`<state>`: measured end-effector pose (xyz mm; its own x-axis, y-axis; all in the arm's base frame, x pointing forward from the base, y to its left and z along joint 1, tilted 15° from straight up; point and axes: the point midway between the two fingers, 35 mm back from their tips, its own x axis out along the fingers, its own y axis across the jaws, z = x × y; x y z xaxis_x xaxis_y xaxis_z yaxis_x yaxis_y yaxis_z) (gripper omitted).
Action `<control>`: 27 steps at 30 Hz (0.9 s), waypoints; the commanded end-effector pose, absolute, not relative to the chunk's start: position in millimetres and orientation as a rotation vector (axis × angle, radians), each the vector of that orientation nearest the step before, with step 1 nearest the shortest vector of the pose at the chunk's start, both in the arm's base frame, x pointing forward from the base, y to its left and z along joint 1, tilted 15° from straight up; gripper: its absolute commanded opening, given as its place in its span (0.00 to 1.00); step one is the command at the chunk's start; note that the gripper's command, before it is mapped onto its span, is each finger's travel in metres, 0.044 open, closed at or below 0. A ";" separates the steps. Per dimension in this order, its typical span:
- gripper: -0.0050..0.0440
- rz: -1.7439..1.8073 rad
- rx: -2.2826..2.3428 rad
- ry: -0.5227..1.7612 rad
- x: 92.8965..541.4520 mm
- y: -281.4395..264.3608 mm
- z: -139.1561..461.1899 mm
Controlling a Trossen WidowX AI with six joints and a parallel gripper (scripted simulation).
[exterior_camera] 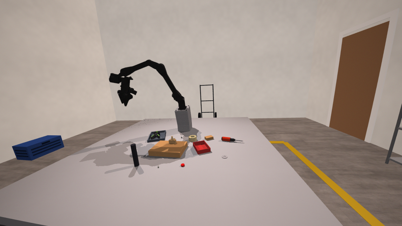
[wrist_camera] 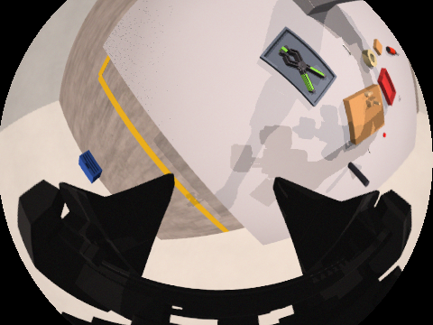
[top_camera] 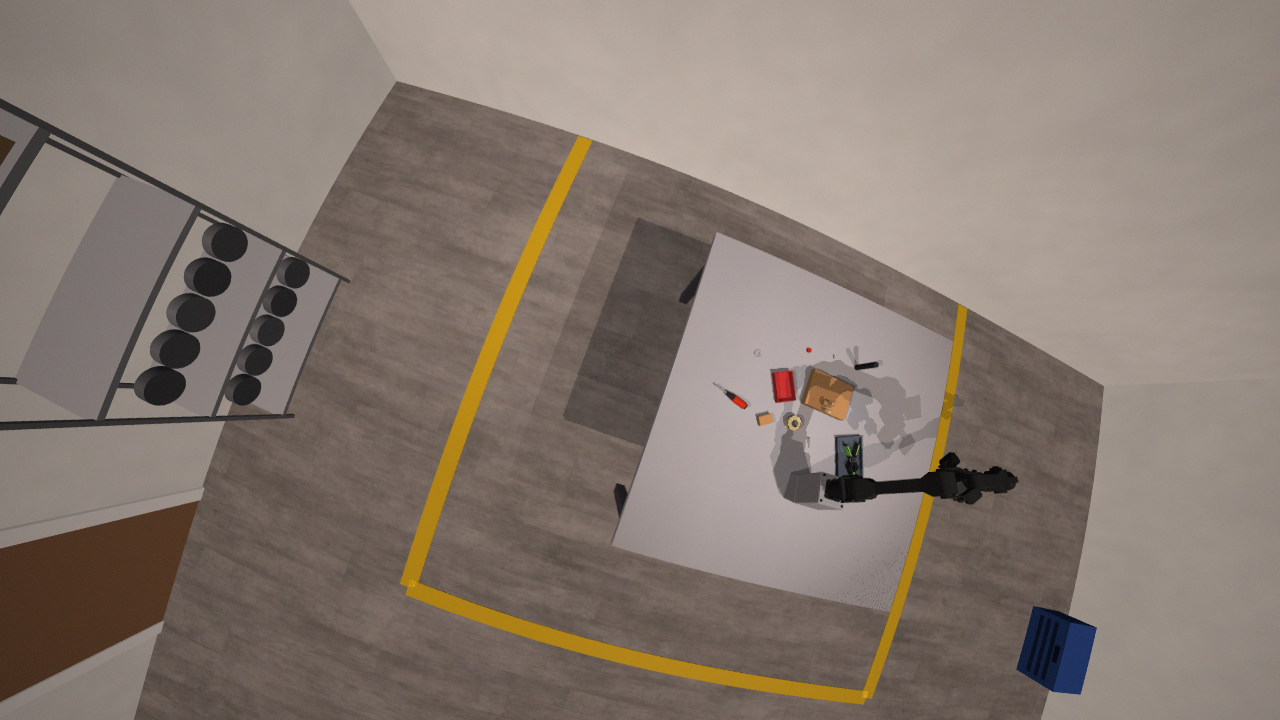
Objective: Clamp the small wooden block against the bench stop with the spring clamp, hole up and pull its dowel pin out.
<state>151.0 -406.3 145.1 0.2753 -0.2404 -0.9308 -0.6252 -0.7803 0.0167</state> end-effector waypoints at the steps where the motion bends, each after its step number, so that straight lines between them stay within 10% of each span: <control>1: 0.92 1.508 -2.198 0.786 151.0 -406.3 145.1; 27: 1.00 1.651 -2.339 0.630 176.9 -391.2 139.9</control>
<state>168.3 -398.5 141.7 0.2810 -0.2287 -0.9321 -0.5156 -0.8551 0.0543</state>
